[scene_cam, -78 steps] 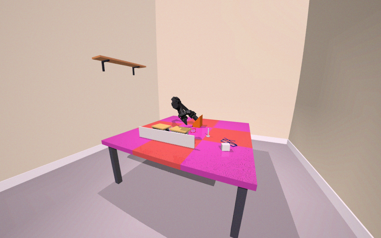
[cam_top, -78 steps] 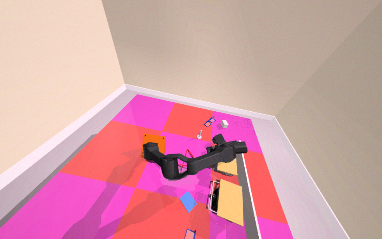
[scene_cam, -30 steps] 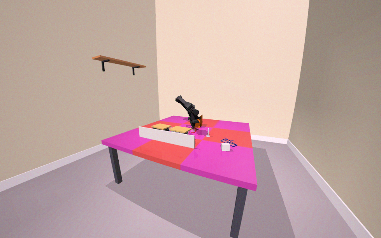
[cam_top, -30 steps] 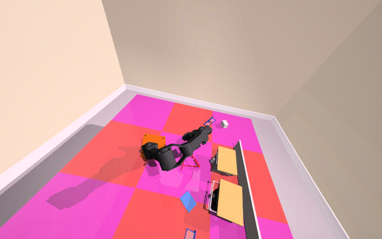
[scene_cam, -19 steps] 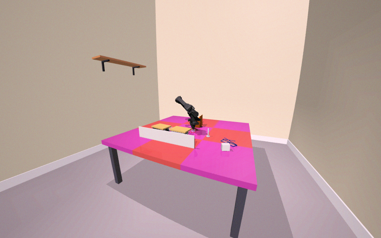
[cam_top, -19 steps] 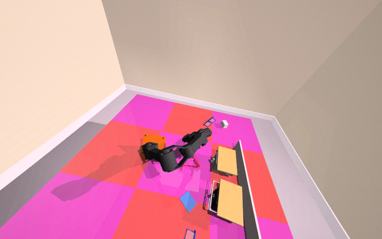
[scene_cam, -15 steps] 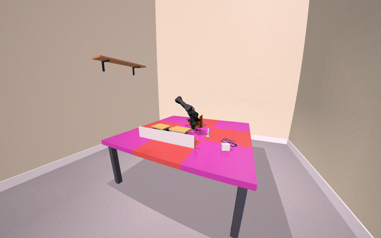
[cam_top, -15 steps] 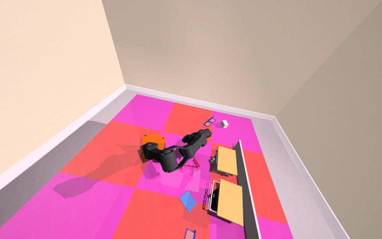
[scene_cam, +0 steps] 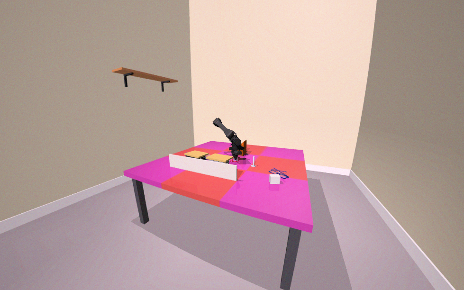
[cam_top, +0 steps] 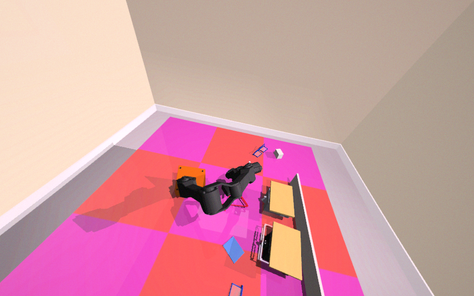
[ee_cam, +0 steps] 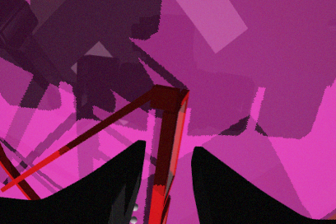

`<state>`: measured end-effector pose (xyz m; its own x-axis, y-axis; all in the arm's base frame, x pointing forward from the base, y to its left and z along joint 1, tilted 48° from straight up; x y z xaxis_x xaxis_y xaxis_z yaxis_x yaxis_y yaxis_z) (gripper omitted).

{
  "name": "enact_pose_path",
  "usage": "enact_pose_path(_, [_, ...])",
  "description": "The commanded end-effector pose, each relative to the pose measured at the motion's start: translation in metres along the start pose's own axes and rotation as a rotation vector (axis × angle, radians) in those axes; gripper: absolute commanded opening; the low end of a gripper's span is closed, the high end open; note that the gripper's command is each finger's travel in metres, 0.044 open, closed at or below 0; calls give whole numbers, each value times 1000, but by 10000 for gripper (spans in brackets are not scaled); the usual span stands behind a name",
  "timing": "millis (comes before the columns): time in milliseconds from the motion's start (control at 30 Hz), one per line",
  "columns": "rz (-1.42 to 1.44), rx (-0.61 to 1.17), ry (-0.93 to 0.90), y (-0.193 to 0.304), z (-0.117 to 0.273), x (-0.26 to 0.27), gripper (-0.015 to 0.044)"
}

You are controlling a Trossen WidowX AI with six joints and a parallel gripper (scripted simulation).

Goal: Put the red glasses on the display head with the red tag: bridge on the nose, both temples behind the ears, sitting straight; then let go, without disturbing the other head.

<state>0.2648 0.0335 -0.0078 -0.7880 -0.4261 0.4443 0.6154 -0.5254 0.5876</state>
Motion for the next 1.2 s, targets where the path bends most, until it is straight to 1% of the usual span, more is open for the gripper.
enact_pose_path(0, [8, 4, -4, 0, -2, 2, 120])
enact_pose_path(300, [9, 4, -4, 0, -2, 7, 120])
enact_pose_path(900, [0, 0, -1, 0, -1, 4, 0])
enact_pose_path(1167, [1, -1, 1, 0, 5, 2, 0])
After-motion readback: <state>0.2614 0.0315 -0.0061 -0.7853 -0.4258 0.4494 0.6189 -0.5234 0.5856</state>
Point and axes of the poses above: the point midway between the two fingers, 35 mm back from their tips, its own z axis back along the fingers, its own x axis across the jaws, y = z × x, the point moved 5 cm from there along z, back along the fingers
